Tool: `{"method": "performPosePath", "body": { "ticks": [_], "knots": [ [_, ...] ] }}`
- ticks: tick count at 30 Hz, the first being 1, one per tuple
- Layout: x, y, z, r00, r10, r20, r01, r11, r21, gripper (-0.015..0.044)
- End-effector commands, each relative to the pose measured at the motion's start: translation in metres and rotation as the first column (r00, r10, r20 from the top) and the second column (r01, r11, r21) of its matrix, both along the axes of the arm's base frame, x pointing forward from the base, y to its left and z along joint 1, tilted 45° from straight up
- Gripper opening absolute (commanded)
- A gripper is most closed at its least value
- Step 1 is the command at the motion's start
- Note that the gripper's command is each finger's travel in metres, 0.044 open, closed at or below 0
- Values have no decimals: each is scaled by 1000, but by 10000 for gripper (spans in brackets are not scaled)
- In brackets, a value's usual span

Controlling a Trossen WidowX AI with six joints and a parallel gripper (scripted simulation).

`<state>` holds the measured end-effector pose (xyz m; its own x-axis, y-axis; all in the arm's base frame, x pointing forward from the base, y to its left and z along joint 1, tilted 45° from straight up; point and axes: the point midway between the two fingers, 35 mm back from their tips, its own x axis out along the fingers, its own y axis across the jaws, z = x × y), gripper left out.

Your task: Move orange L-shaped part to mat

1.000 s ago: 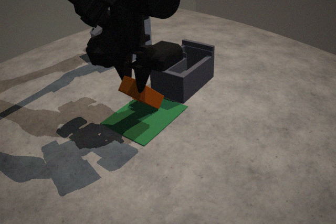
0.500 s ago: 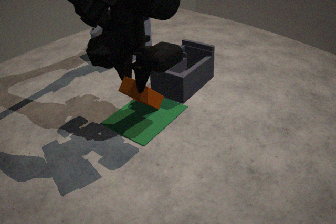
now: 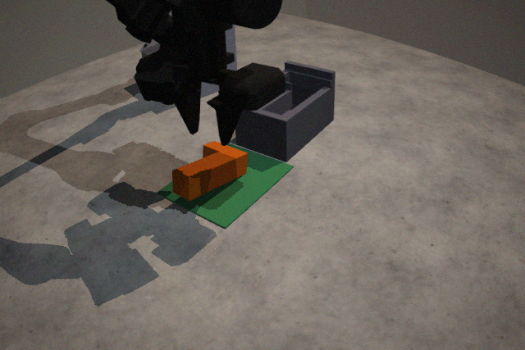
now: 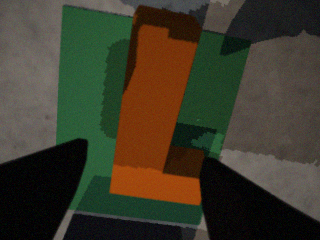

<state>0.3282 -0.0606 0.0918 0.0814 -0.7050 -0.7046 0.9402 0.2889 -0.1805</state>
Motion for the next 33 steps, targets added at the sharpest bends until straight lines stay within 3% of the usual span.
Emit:
{"method": "performPosePath", "body": {
  "ticks": [1, 4, 8, 33],
  "knots": [
    [2, 14, 13, 1000, 2, 6, -2, 1000, 5, 341],
    [-1, 41, 38, 1000, 3, 4, -3, 1000, 5, 400],
    [-6, 60, 59, 1000, 4, 2, -4, 1000, 0, 400],
    [-3, 58, 55, 1000, 20, 12, -20, 1000, 0, 400]
  ]
}}
